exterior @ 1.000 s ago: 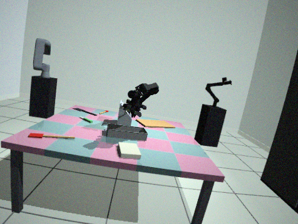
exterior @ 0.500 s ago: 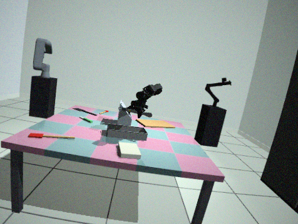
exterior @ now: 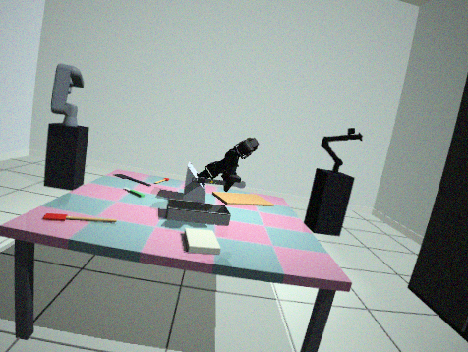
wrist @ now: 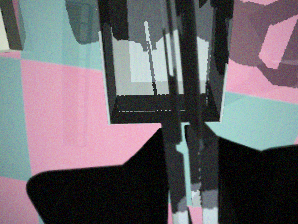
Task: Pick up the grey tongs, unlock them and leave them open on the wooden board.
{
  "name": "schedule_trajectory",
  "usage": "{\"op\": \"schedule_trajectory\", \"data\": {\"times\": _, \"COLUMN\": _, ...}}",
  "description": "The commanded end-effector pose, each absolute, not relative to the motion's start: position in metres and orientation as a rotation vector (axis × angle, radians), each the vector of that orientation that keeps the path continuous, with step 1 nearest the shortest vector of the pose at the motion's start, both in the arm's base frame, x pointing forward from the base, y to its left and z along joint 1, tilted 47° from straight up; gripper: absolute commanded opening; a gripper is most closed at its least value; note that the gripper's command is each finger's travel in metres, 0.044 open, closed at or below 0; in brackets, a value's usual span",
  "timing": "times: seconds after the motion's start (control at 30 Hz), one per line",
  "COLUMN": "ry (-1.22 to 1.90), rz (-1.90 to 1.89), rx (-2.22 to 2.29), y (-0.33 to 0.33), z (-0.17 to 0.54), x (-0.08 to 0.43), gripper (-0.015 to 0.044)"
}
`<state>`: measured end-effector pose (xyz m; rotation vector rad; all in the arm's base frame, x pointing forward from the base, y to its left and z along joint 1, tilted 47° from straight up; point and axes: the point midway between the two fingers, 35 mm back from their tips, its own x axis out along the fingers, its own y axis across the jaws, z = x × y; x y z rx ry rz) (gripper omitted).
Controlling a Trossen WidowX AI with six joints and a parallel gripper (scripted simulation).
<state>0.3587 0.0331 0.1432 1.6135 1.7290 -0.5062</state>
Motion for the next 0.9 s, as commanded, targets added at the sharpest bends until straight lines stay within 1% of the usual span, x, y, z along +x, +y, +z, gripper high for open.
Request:
{"op": "schedule_trajectory", "data": {"times": 0.0, "ry": 1.719, "rz": -0.360, "rx": 1.502, "y": 0.040, "z": 0.152, "x": 0.354, "gripper": -0.0150}}
{"op": "schedule_trajectory", "data": {"times": 0.43, "ry": 1.639, "rz": 0.105, "rx": 1.091, "y": 0.065, "z": 0.176, "x": 0.338, "gripper": -0.0150}}
{"op": "schedule_trajectory", "data": {"times": 0.87, "ry": 1.482, "rz": 0.521, "rx": 0.666, "y": 0.088, "z": 0.199, "x": 0.317, "gripper": -0.0150}}
